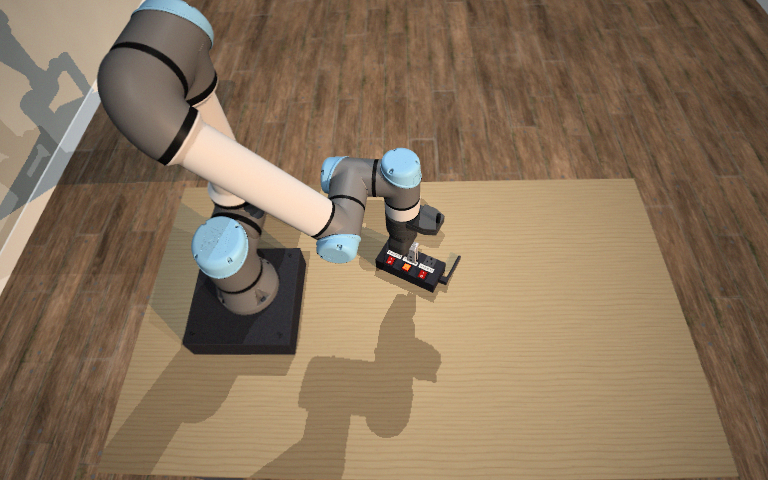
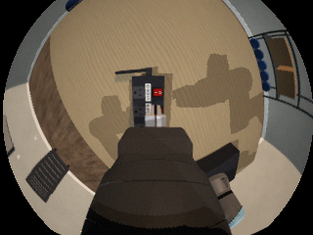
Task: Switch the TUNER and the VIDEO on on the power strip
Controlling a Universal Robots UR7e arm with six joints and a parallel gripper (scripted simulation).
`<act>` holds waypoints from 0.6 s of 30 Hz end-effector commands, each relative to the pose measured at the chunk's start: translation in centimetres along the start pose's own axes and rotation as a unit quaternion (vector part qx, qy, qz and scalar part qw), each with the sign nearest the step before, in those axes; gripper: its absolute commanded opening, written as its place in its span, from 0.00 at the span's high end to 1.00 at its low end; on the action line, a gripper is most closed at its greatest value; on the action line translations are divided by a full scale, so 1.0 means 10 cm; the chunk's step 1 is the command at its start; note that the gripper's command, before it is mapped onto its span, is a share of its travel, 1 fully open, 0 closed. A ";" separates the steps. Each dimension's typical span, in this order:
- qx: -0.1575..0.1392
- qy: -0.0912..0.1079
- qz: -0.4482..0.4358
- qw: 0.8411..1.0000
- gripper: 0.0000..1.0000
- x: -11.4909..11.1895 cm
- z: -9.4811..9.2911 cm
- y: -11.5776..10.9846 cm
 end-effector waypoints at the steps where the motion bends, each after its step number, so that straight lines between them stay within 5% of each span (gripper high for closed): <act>1: 0.002 0.001 -0.001 1.000 1.00 -0.06 0.09 0.32; 18: 0.002 0.001 0.000 1.000 1.00 -0.06 0.10 0.30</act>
Point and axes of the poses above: the point where the finger pads meet when closed, its own z axis back along the fingers, its own x axis across the jaws, y = z × x, the point moved 10 cm from there along z, back along the fingers, and after that the axes turned 12 degrees about -z, right-handed, at the moved point
